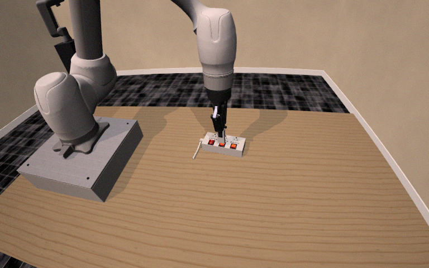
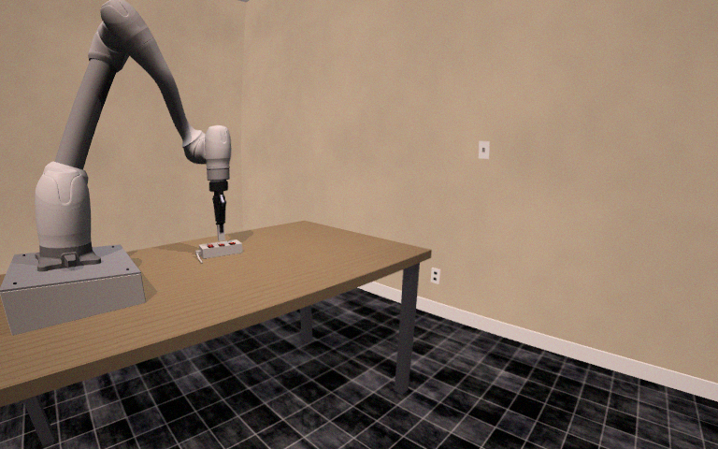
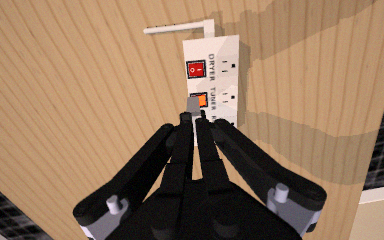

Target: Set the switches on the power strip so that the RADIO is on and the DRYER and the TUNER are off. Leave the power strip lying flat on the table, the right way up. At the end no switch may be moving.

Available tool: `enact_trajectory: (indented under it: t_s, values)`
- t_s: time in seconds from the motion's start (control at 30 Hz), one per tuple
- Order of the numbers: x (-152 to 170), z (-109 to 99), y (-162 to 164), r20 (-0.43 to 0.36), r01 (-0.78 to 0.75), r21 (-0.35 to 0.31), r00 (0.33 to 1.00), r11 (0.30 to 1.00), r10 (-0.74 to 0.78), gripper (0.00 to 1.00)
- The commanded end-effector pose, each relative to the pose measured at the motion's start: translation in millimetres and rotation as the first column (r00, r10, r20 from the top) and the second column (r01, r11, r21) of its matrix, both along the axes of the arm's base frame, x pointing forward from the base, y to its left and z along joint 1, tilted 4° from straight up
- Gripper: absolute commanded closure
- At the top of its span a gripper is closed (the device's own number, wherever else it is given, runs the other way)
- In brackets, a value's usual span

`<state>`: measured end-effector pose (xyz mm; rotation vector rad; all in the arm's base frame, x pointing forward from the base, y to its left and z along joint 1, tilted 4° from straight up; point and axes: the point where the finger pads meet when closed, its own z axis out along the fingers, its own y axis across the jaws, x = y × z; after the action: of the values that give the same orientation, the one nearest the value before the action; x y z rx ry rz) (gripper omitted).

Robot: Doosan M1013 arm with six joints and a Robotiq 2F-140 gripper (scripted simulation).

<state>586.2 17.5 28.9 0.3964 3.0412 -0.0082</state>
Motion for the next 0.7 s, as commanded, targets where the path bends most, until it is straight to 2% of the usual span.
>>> enact_trajectory:
  t_s: [0.0,0.67]
  values:
    - [0.3,-2.6,0.0,0.000,0.000,0.000,1.000,1.000,0.000,1.00]
    - [1.1,-10.4,0.1,0.000,0.000,0.000,1.000,1.000,0.000,1.00]
